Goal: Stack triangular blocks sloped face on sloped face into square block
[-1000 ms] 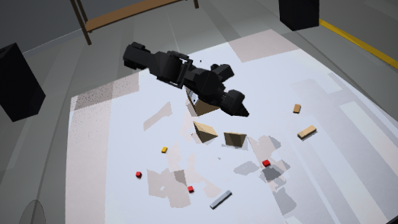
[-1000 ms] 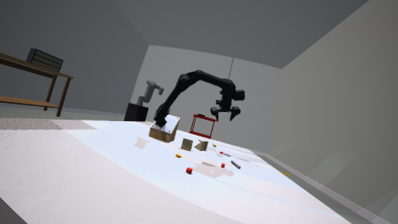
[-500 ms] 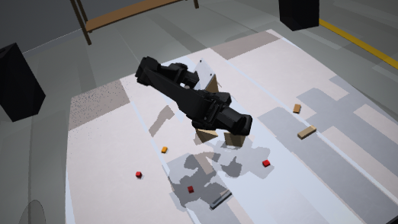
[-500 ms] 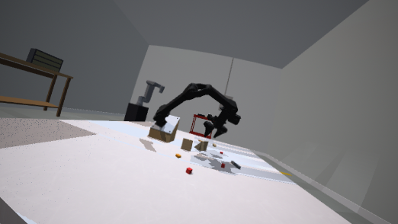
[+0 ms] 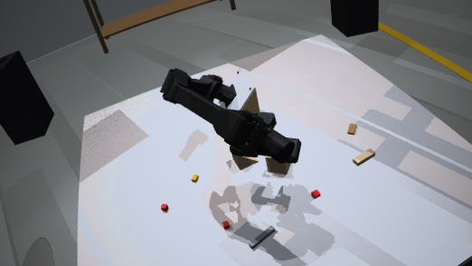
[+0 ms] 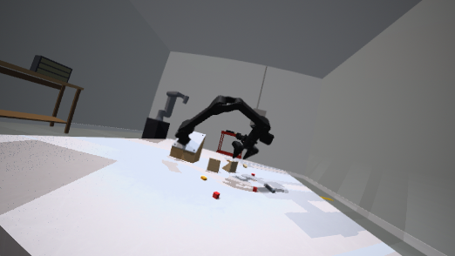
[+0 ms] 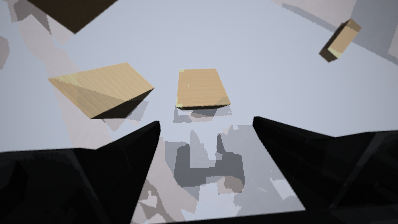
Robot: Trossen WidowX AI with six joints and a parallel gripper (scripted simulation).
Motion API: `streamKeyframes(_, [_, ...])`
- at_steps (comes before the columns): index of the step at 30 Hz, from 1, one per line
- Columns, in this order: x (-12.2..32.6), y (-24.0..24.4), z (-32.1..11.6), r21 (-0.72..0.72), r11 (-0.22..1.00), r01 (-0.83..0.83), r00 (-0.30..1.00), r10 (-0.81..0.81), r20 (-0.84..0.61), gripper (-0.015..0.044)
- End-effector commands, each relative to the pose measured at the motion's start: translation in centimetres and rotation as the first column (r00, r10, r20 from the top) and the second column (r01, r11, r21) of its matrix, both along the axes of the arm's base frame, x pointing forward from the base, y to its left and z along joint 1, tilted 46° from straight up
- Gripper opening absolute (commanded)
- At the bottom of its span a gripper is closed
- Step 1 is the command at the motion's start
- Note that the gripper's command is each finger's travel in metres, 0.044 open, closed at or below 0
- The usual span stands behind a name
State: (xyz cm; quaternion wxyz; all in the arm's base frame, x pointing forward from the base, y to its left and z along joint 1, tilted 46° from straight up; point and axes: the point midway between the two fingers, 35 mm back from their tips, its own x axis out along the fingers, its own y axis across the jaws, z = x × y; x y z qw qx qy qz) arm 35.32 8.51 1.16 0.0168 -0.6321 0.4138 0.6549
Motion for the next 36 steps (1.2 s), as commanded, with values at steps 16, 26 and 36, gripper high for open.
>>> streamKeyframes(16, [-0.7,-1.6,-2.9,-0.01,1.0,0.001,1.0,-0.001,-0.005,0.044])
streamKeyframes(26, [-1.1,-2.3,-4.3,-0.01,1.0,0.008,1.0,-0.008,-0.004,0.044])
streamKeyframes(36, [-1.6,-3.0,-5.7,-0.01,1.0,0.004,1.0,-0.004,-0.006,0.044])
